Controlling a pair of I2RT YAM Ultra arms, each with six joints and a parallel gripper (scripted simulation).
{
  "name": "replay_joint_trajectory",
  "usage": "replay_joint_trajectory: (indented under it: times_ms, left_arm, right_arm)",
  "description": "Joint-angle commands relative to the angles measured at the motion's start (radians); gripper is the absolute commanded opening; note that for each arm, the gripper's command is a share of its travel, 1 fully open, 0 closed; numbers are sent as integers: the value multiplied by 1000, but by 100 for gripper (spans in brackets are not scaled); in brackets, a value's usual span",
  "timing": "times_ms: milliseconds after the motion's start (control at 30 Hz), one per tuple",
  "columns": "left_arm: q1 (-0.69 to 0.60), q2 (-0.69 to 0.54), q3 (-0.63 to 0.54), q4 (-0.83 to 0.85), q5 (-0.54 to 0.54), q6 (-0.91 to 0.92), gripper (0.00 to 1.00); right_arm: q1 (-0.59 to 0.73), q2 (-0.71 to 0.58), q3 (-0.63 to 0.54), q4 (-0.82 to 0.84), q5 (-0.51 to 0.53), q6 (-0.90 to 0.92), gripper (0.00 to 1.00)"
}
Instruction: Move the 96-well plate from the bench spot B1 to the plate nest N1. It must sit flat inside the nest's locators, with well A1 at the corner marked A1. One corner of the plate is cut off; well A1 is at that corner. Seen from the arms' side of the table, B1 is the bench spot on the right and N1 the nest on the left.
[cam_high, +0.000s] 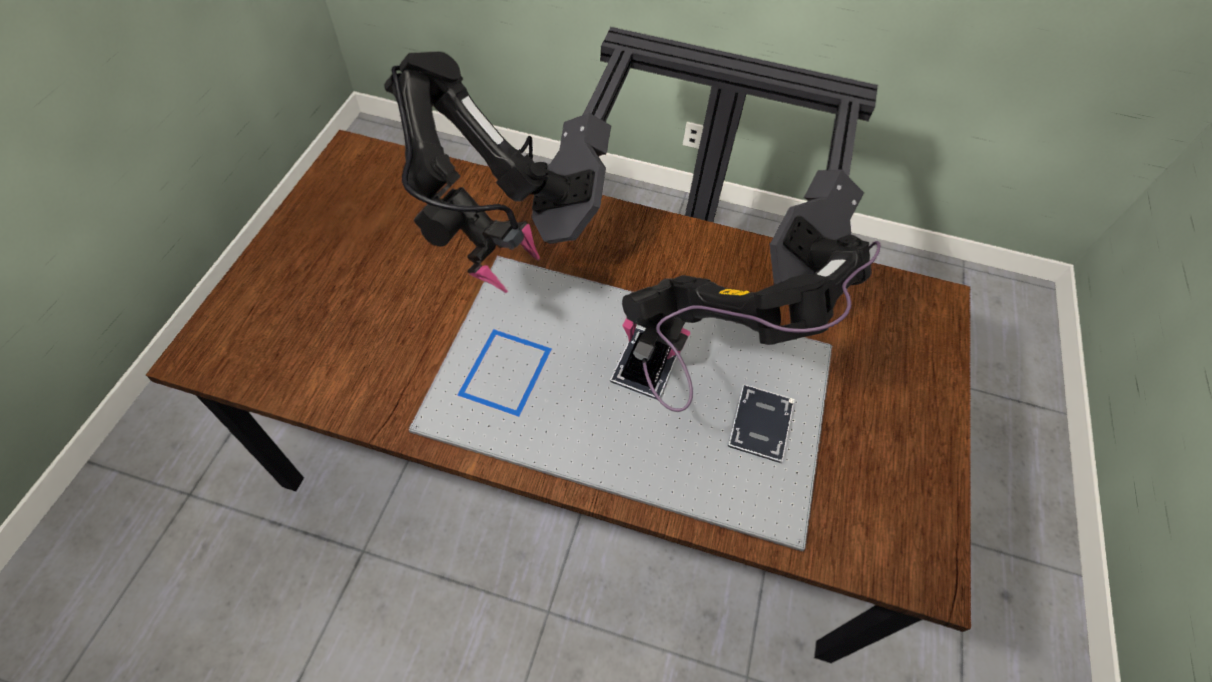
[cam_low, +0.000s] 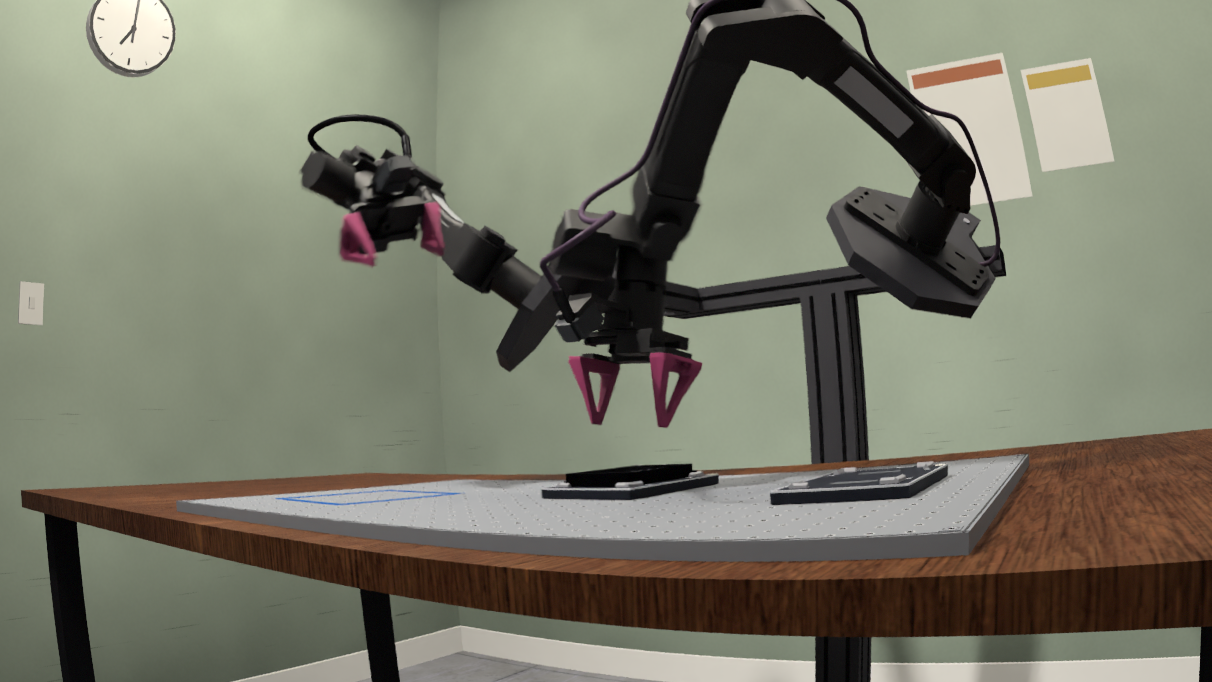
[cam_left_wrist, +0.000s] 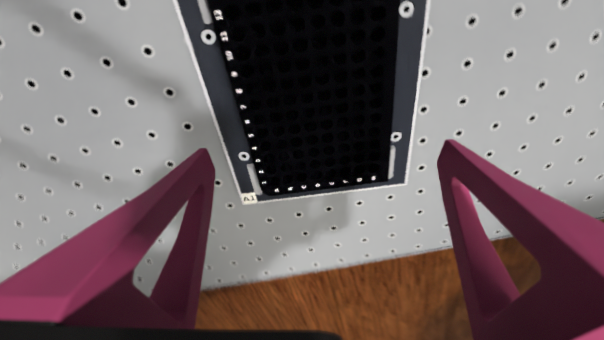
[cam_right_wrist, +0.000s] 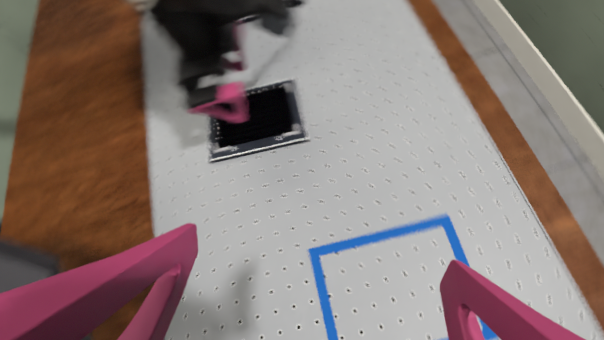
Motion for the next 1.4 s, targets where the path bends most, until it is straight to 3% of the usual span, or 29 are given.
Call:
replay_joint_trajectory:
  times_ms: [0,333,1367]
  left_arm:
    - [-5,20,96,-238,19,-151,100]
    - [-2,68,220,-359,22,-216,100]
    - [72,123,182,-209,0,-114,100]
  right_arm:
    - [107,-47,-24,-102,45,-33,100]
    - [324,-81,-41,-149,86,-3,100]
    - [326,-73,-29,-150,90,5,100]
